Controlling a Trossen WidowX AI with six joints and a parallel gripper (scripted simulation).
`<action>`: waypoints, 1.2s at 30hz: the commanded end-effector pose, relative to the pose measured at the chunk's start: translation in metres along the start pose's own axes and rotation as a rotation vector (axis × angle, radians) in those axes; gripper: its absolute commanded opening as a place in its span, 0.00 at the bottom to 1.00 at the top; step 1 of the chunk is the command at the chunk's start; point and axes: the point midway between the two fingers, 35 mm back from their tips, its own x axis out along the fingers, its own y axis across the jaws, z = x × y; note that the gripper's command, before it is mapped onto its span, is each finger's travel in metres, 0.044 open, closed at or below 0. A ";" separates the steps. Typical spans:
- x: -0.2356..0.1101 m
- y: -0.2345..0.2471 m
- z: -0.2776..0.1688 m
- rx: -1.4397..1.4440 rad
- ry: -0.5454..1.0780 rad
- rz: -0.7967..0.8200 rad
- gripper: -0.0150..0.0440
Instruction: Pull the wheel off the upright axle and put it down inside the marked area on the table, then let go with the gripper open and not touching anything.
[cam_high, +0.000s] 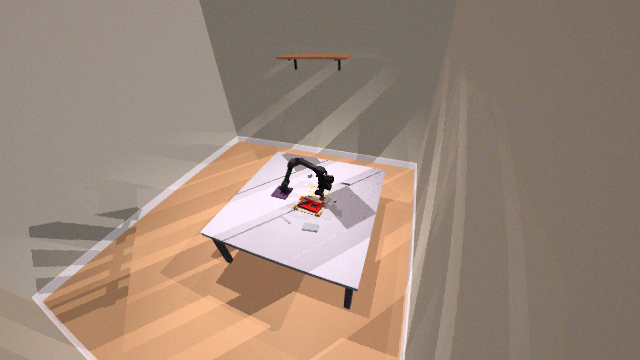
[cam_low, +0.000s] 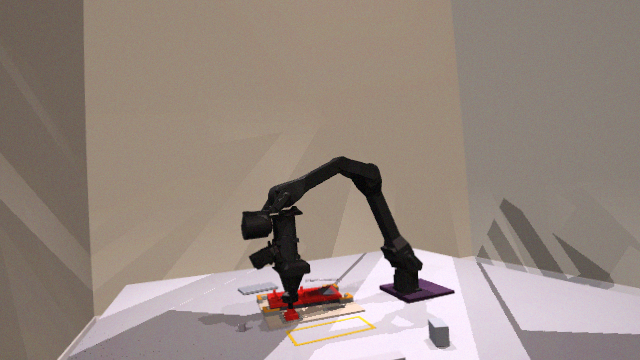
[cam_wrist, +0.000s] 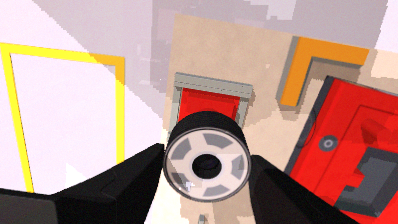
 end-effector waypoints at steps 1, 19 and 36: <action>-0.007 0.000 0.002 0.002 -0.015 0.001 0.25; -0.013 0.000 0.001 0.002 -0.016 0.001 0.25; -0.042 0.000 0.000 0.002 -0.016 0.000 0.25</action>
